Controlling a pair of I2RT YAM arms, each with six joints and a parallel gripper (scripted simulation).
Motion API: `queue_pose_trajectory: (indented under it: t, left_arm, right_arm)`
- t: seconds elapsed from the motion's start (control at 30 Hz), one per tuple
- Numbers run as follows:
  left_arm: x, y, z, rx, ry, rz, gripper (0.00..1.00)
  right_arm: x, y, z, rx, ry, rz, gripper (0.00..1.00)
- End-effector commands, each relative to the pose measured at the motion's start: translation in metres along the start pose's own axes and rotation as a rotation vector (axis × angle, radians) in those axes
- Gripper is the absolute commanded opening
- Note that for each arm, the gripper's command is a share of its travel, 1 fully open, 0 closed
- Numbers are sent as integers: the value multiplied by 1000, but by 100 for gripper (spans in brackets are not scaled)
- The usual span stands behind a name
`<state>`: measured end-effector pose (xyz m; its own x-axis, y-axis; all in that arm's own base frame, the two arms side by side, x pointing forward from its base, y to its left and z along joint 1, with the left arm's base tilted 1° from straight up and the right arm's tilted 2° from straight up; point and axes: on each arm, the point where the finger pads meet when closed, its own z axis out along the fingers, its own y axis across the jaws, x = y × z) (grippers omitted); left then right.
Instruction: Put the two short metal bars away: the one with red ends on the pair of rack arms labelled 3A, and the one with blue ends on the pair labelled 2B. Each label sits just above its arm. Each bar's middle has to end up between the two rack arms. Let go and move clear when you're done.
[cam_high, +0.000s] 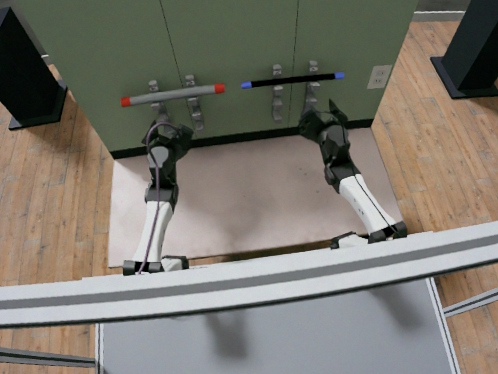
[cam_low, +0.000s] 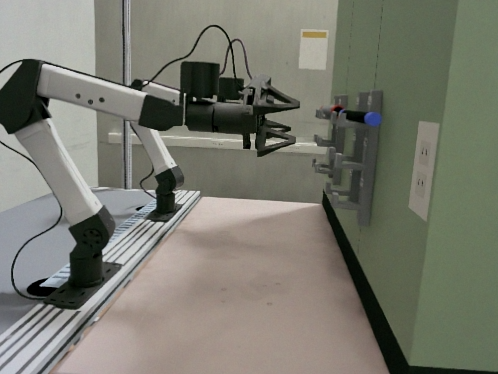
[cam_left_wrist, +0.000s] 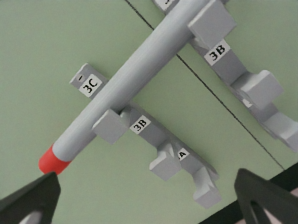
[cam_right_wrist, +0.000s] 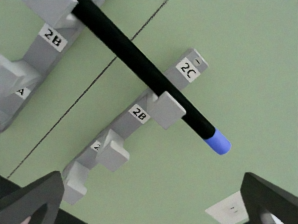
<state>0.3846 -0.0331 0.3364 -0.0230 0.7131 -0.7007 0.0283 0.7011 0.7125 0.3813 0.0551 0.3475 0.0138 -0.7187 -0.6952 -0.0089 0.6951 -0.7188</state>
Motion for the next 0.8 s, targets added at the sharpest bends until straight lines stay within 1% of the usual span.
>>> queue_pose_trajectory:
  t: [0.0,0.77]
  left_arm:
    - [-1,0,-4,-25,-11,68,100]
    - [5,-21,-3,-31,-9,350,100]
  right_arm:
    - [2,7,-2,10,-1,-71,100]
    - [0,32,-3,11,-12,-359,100]
